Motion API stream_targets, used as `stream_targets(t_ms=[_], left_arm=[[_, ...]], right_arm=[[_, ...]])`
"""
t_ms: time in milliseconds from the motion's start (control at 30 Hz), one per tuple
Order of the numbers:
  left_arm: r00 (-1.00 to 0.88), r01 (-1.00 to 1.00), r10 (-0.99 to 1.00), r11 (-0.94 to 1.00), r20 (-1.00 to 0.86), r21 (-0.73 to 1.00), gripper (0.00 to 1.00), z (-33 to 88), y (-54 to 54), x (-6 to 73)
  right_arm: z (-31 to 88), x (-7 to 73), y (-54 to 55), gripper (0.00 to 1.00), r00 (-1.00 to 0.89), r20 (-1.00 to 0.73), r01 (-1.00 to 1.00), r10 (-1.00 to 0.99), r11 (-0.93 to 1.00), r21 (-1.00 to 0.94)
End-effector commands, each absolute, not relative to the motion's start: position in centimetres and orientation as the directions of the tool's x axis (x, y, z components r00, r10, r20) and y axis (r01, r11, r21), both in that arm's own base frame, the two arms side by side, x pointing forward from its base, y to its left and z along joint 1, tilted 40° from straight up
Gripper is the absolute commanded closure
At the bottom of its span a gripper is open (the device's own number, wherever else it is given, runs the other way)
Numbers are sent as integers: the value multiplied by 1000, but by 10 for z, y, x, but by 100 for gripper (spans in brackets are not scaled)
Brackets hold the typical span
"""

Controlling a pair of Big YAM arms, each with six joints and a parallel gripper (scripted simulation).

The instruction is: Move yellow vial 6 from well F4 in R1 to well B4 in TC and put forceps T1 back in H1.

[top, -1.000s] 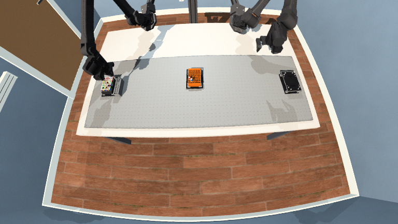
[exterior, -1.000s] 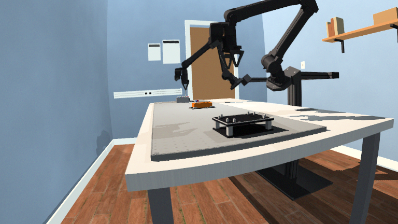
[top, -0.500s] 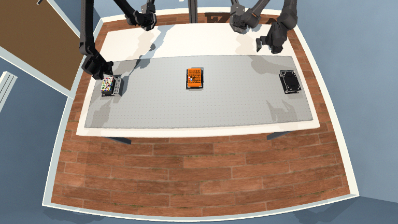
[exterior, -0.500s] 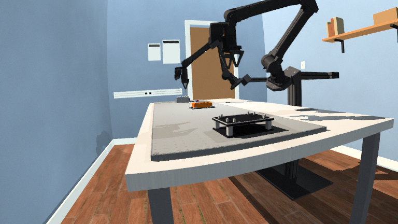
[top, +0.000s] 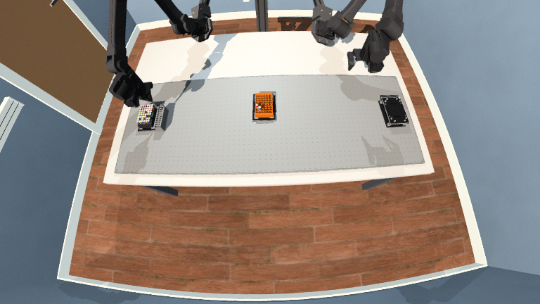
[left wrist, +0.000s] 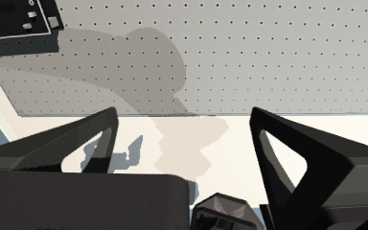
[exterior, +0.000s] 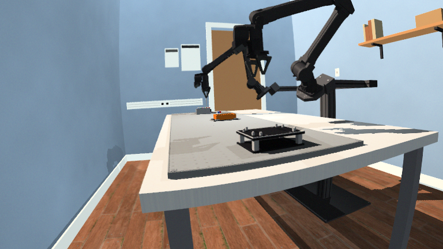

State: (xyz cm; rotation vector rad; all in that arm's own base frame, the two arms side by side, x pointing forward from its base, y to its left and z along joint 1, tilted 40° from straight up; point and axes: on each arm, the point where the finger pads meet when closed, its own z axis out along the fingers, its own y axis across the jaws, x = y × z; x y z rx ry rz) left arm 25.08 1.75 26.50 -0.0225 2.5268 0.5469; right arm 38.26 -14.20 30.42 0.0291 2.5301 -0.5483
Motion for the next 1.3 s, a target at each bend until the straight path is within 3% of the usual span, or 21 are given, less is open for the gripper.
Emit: stream_targets(t_ms=[0, 1267], left_arm=[[-834, -144, 85, 920, -546, 364, 0, 277, 15, 255], [-834, -144, 85, 920, -546, 364, 0, 277, 15, 255]], right_arm=[[342, 386, -135, 93, -814, -571, 150, -103, 913, -379], [346, 385, -131, 93, -819, -563, 142, -107, 914, -380]])
